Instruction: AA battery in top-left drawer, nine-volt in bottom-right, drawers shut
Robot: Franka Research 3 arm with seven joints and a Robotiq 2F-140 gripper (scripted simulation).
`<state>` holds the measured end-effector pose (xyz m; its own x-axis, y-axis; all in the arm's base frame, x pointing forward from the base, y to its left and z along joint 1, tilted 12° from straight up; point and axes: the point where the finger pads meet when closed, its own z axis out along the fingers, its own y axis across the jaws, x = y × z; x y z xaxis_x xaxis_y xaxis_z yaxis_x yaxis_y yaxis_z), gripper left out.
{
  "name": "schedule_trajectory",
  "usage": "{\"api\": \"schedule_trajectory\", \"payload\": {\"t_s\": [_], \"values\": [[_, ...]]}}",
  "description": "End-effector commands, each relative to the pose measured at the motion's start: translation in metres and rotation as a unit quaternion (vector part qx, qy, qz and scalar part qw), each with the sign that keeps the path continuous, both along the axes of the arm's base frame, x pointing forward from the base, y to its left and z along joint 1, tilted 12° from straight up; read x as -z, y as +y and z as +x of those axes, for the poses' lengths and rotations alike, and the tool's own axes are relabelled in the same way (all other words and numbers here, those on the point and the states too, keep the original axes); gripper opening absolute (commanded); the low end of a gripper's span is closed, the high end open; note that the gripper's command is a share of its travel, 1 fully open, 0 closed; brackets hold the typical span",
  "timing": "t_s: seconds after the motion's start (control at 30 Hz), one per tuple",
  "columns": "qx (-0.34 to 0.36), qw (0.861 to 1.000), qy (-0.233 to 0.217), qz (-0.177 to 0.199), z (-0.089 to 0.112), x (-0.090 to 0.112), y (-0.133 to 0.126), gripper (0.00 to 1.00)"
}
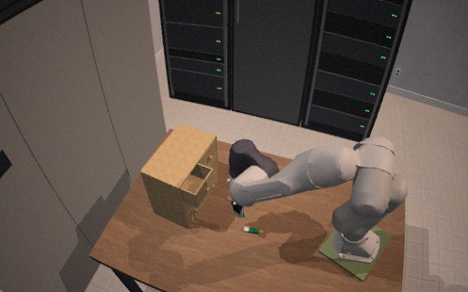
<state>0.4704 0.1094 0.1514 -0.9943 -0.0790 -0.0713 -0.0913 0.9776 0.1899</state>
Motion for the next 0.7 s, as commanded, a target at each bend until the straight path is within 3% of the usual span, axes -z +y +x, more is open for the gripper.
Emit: {"api": "schedule_trajectory", "payload": {"t_s": [0.0,0.2,0.6,0.67], "values": [[0.005,1.0,0.004,0.003,-0.002,-0.007,0.0,0.06],[0.005,1.0,0.004,0.003,-0.002,-0.019,-0.002,0.06],[0.005,1.0,0.004,0.003,-0.005,-0.073,-0.013,0.06],[0.005,1.0,0.004,0.003,-0.005,-0.073,-0.013,0.06]]}}
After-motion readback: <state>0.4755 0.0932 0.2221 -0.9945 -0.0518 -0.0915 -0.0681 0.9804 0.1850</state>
